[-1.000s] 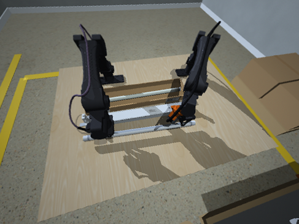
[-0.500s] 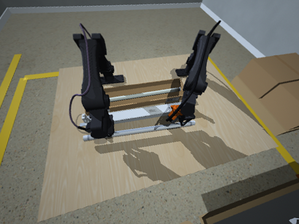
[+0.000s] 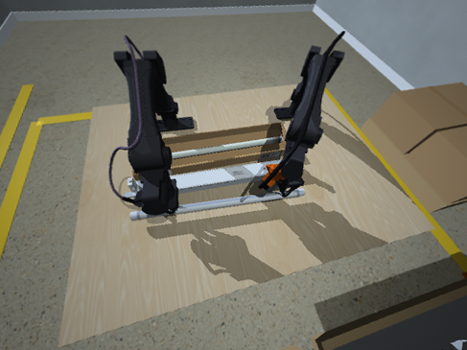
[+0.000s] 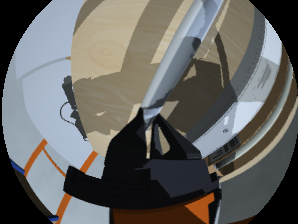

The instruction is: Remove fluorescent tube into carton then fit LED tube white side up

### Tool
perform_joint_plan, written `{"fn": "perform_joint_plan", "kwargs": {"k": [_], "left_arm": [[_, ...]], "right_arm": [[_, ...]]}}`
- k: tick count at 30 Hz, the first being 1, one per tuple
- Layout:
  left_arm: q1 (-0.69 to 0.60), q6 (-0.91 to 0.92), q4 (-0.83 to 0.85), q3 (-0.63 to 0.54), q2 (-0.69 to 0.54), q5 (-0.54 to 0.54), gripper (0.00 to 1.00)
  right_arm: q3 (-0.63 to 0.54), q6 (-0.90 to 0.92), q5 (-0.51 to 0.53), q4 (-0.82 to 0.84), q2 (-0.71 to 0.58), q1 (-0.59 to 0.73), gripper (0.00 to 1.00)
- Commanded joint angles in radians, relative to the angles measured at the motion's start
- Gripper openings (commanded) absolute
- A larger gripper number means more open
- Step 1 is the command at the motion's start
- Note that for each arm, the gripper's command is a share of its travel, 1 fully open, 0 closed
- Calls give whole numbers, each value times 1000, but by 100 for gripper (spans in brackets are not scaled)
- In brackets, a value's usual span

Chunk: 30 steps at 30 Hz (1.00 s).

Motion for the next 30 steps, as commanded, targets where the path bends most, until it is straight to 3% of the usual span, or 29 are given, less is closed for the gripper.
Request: {"fn": "perform_joint_plan", "kwargs": {"k": [1, 13, 17, 20, 21, 24, 26, 30], "left_arm": [[-12, -8, 36, -9, -48, -16, 11], [-18, -11, 119, -90, -84, -42, 11], [3, 3, 98, -48, -92, -36, 11], [-11, -4, 110, -57, -87, -39, 11], [-16, -4, 112, -100, -84, -40, 11], [-14, -4, 102, -72, -86, -38, 11], [-22, -10, 116, -107, -92, -38, 11], [-7, -10, 117, -67, -97, -38, 11]], "right_arm": [[-26, 7, 14, 36, -37, -4, 11], [-97, 10, 14, 117, -79, 0, 11], [-35, 6, 14, 96, -84, -2, 11], [-109, 7, 15, 107, -78, 0, 11], [-99, 8, 15, 103, -79, 1, 11], [-70, 7, 15, 87, -70, 0, 11], [-114, 6, 15, 109, -82, 0, 11], [-77, 7, 15, 75, -64, 1, 11]]}}
